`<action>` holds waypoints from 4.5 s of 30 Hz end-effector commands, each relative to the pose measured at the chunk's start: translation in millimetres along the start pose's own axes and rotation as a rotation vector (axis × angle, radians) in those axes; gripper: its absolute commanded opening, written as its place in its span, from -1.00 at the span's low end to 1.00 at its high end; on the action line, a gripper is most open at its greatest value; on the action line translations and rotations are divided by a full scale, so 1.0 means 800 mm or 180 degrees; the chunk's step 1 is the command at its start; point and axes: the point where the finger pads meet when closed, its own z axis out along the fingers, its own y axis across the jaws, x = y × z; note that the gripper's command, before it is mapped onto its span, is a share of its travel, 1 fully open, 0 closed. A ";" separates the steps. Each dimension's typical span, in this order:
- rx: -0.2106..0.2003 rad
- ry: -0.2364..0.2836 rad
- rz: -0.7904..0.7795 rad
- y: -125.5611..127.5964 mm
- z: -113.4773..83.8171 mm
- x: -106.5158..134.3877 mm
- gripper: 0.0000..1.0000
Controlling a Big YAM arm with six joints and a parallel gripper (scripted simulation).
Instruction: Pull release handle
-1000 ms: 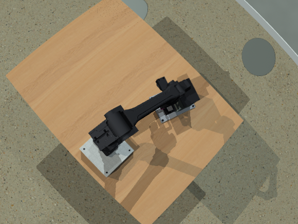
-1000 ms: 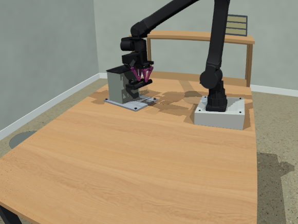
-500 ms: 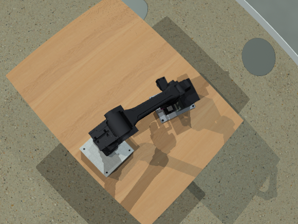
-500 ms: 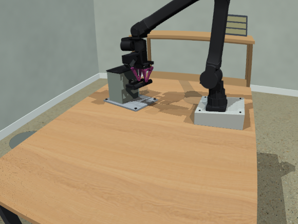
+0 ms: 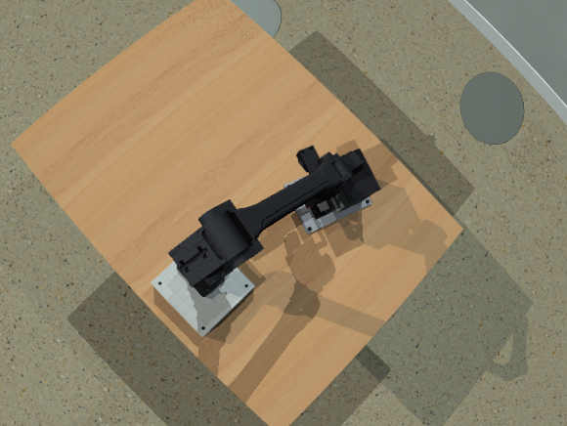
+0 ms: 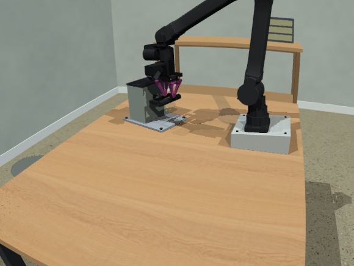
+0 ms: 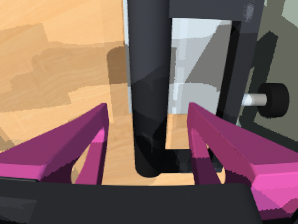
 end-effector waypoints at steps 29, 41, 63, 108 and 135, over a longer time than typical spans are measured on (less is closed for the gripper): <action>-0.0014 0.0005 -0.0010 -0.006 0.029 0.004 -0.05; -0.0014 0.0005 -0.0010 -0.006 0.034 0.004 -0.05; -0.0022 0.0008 -0.0010 -0.005 0.036 0.004 -0.05; -0.0014 0.0005 -0.0010 -0.006 0.035 0.004 -1.00; -0.0014 0.0005 -0.0010 -0.006 0.035 0.004 -1.00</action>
